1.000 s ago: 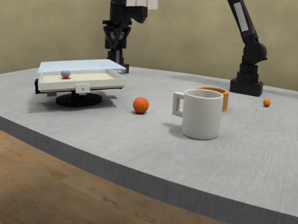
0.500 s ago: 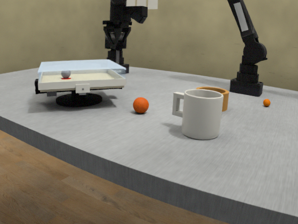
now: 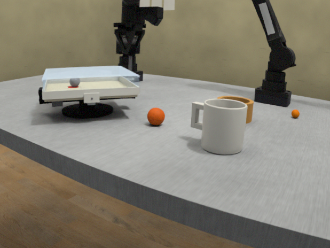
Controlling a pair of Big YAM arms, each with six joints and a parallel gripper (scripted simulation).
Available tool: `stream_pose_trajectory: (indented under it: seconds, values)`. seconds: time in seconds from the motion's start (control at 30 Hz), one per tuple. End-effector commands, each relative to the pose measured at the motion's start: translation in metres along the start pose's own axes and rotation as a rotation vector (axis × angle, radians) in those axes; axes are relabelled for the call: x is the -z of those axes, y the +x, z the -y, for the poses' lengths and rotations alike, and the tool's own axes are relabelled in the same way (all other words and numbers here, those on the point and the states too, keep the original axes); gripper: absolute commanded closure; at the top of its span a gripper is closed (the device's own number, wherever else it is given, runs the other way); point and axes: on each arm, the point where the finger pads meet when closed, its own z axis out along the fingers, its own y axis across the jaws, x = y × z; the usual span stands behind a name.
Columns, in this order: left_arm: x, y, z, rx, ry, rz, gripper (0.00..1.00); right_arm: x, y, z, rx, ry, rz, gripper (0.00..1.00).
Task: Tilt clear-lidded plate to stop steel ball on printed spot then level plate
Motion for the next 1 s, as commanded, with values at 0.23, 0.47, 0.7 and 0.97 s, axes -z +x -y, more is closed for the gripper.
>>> stream_pose_trajectory:
  seconds: [0.23, 0.47, 0.7, 0.97]
  values:
    - [0.0053, -0.0159, -0.0066, -0.013, -0.009, 0.039, 0.0, 0.0013, 0.014, 0.0009, -0.007, 0.011, -0.001, 1.0]
    - [0.0053, -0.0159, -0.0066, -0.013, -0.009, 0.039, 0.0, 0.0005, 0.016, -0.0021, -0.007, -0.004, -0.01, 1.0]
    - [0.0053, -0.0159, -0.0066, -0.013, -0.009, 0.039, 0.0, 0.0008, 0.0158, -0.0019, -0.007, -0.005, -0.01, 1.0]
    - [0.0053, -0.0159, -0.0066, -0.013, -0.009, 0.039, 0.0, 0.0011, 0.0157, -0.0017, -0.007, -0.005, -0.01, 1.0]
